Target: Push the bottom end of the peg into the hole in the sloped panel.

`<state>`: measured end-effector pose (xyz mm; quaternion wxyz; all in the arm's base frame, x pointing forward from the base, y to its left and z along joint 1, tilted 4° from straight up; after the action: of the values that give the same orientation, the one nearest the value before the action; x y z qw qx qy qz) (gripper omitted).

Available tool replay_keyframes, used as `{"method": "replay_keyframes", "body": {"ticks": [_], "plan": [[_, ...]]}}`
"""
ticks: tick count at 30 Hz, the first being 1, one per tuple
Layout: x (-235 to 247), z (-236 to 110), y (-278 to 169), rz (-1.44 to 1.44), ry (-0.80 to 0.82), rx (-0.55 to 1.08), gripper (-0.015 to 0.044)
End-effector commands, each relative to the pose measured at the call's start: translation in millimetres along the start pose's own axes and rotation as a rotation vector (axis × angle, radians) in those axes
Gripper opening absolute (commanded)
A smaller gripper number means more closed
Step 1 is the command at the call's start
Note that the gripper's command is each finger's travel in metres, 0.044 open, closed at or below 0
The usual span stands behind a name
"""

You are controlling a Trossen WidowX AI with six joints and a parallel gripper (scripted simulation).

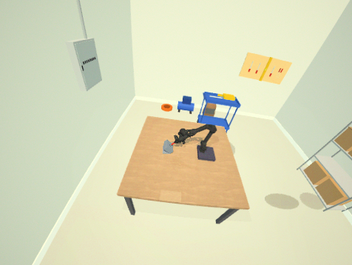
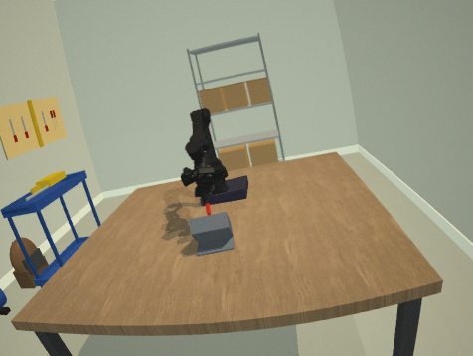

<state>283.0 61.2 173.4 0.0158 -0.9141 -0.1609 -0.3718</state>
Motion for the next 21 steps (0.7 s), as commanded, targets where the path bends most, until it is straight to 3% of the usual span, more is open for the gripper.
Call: {"method": "replay_keyframes", "body": {"ticks": [1,21], "plan": [[-0.4,6.7,-0.1,0.0,-0.003,0.004,0.0],[-0.7,13.1,-0.1,0.0,-0.001,0.0,0.0]]}}
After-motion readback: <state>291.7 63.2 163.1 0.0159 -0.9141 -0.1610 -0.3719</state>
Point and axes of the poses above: the point midway between the two fingers, 35 mm back from their tips, its own z axis out along the fingers, its own x axis across the jaws, y = z × x, the point moved 9 cm from there along -z, back along the fingers, and after that the axes turned 14 degrees about z, right-handed, at the moved point
